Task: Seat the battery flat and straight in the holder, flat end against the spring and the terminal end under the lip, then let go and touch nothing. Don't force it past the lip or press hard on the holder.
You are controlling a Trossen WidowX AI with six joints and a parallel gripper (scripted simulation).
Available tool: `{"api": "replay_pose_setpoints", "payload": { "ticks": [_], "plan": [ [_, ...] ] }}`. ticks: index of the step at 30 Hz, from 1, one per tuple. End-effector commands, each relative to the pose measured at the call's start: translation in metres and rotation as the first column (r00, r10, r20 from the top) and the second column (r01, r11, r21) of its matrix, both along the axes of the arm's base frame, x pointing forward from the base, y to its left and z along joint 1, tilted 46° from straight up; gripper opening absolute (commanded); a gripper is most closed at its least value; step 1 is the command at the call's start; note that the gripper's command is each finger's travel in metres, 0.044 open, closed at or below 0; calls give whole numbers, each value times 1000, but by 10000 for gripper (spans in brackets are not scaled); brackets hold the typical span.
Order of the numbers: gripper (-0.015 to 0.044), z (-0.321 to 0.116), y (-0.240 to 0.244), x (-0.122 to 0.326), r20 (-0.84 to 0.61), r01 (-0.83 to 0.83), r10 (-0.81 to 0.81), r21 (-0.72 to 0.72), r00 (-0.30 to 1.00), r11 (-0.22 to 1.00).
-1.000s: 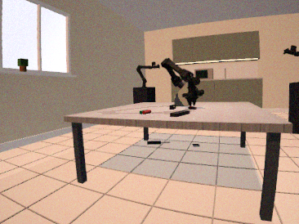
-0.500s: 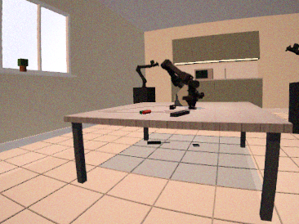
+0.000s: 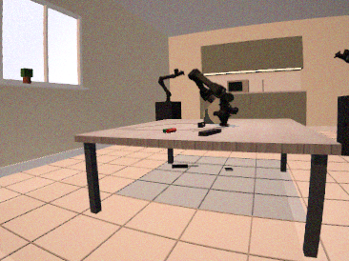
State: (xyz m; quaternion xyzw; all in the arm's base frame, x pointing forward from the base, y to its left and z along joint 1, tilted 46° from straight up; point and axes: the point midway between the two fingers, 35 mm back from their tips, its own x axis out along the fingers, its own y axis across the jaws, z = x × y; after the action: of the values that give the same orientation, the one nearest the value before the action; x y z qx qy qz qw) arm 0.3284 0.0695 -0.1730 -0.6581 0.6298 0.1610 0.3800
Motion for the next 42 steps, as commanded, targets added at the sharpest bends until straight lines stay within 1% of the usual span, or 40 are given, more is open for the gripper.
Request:
{"api": "replay_pose_setpoints", "payload": {
  "ticks": [1, 8, 15, 19, 23, 28, 31, 33, 42],
  "plan": [
    [69, 24, 28, -2, 16, -8, 8, 14, 1000, 1000],
    [69, 30, 32, -3, 21, -2, 2, 15, 1000, 1000],
    [69, 70, 8, 4, 222, 195, -211, 91, 952, 977],
    [69, 94, -8, 5, 331, 305, -341, 156, 880, 939],
    [69, 117, -25, 4, 425, 401, -464, 234, 777, 886],
    [69, 143, -47, -2, 516, 495, -600, 342, 611, 799],
    [69, 158, -61, -7, 554, 535, -669, 411, 496, 738],
    [69, 164, -67, -9, 565, 549, -697, 444, 442, 708],
    [69, 161, -68, -8, 561, 539, -697, 454, 446, 710]
  ]
}}
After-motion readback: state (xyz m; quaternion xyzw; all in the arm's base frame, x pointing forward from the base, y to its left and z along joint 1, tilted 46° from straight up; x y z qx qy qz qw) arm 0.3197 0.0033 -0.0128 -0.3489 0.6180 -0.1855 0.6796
